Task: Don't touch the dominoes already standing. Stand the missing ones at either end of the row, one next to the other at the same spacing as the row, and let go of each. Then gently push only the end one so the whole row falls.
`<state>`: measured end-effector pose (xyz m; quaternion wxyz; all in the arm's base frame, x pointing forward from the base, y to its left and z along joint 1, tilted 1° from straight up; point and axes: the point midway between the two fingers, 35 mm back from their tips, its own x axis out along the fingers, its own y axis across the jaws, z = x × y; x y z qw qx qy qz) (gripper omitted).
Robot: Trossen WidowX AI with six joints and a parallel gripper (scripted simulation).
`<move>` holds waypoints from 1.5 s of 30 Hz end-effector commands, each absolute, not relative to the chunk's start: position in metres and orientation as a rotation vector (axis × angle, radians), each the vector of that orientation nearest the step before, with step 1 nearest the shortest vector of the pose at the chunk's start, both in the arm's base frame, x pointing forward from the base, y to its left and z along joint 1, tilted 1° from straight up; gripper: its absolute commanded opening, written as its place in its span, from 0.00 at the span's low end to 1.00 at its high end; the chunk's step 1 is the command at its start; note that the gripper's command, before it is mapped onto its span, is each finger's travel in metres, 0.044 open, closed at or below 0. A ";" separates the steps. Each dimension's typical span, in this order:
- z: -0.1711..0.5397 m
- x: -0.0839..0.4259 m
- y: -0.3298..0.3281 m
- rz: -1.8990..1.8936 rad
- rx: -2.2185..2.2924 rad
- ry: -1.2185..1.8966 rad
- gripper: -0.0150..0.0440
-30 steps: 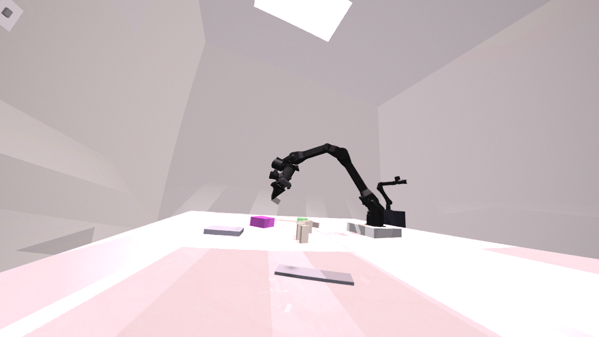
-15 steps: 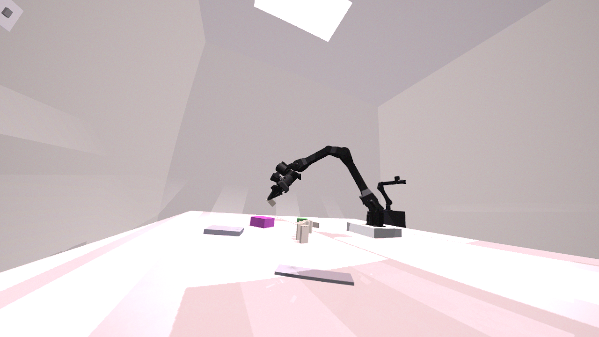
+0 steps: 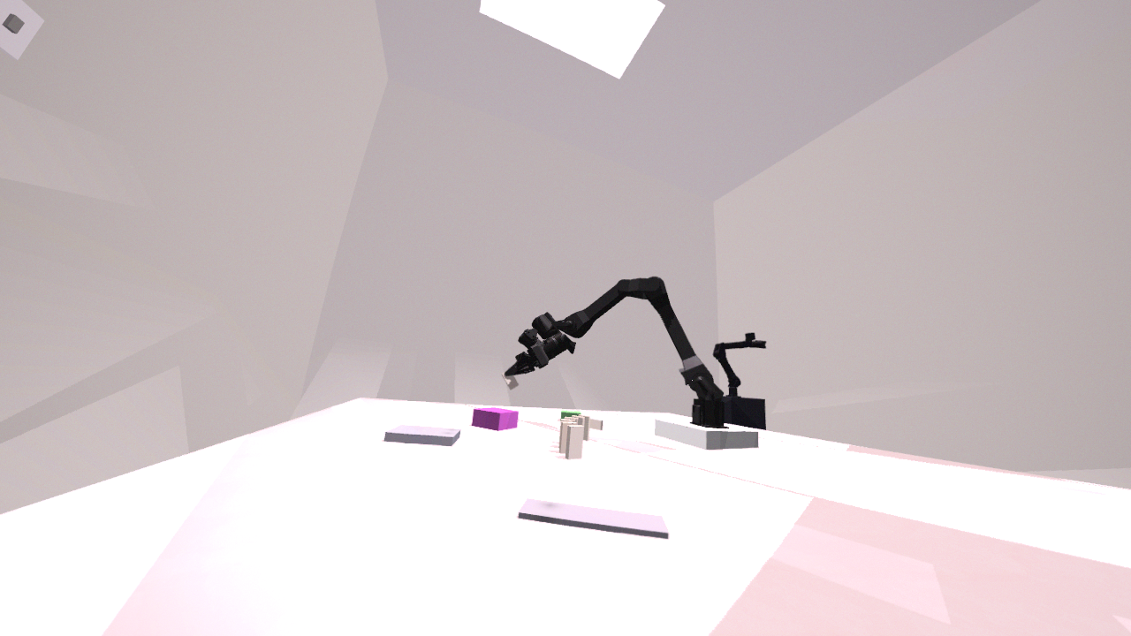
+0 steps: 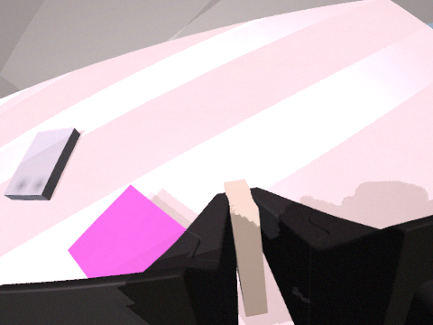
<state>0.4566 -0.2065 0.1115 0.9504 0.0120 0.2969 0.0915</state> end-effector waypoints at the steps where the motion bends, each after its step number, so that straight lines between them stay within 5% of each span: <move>1: 0.112 0.452 -0.206 0.200 0.035 0.538 0.30; 45: 0.128 0.361 -0.167 0.387 -0.033 0.083 0.30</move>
